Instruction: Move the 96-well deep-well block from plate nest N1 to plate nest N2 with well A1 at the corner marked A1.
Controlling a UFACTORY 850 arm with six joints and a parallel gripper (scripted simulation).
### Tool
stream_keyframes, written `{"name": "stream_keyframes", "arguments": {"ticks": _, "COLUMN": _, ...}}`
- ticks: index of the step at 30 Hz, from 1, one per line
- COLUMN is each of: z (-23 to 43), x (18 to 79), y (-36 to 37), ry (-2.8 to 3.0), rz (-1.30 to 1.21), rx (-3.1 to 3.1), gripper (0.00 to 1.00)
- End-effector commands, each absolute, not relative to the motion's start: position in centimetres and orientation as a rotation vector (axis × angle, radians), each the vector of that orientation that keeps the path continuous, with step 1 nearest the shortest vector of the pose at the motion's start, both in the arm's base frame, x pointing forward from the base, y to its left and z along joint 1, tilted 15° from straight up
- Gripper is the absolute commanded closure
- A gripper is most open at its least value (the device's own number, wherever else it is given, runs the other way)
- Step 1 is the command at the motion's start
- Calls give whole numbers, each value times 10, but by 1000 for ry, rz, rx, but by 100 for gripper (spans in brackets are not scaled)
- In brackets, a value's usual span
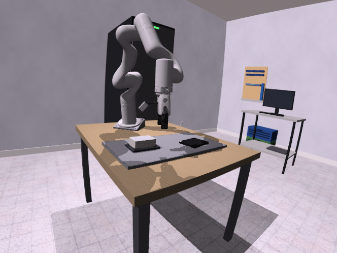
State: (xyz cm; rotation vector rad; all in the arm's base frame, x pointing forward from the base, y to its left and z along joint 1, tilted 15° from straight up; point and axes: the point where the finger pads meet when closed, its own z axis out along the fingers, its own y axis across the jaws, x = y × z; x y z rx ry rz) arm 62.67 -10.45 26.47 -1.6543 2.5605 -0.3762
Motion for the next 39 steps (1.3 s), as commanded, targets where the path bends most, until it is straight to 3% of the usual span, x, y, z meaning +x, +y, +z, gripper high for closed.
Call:
{"name": "stream_keyframes", "arguments": {"ticks": 1, "z": 260, "x": 613, "y": -113, "ry": 2527, "rz": -390, "rx": -1714, "gripper": 0}}
{"name": "stream_keyframes", "arguments": {"ticks": 31, "z": 219, "x": 509, "y": -148, "ry": 2260, "rz": -424, "rx": -2153, "gripper": 0}}
{"name": "stream_keyframes", "arguments": {"ticks": 39, "z": 218, "x": 508, "y": -149, "ry": 2260, "rz": -424, "rx": -2153, "gripper": 0}}
